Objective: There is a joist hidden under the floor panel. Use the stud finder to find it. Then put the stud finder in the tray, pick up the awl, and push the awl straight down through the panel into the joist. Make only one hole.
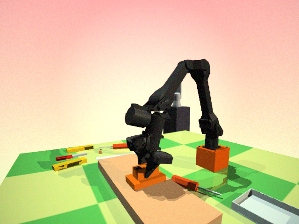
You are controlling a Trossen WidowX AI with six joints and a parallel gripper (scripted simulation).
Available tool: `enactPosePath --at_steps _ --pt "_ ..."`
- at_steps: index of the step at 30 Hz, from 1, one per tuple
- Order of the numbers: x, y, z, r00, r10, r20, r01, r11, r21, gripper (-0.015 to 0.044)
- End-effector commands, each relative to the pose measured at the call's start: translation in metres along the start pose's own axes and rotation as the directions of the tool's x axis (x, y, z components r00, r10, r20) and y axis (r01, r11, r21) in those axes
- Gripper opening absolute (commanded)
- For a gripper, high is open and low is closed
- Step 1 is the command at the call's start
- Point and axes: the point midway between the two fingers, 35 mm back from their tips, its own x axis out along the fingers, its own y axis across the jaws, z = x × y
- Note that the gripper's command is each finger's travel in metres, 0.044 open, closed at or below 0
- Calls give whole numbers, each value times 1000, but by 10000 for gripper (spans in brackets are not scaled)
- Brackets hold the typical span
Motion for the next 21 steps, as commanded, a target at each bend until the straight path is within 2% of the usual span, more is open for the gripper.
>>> enactPosePath --at_steps 1,21 --pt "1 12 -1 1000 1 -1 -1 1000 1 0" --pt "0 60 -1 1000 5 -1 -5 1000 2 0"
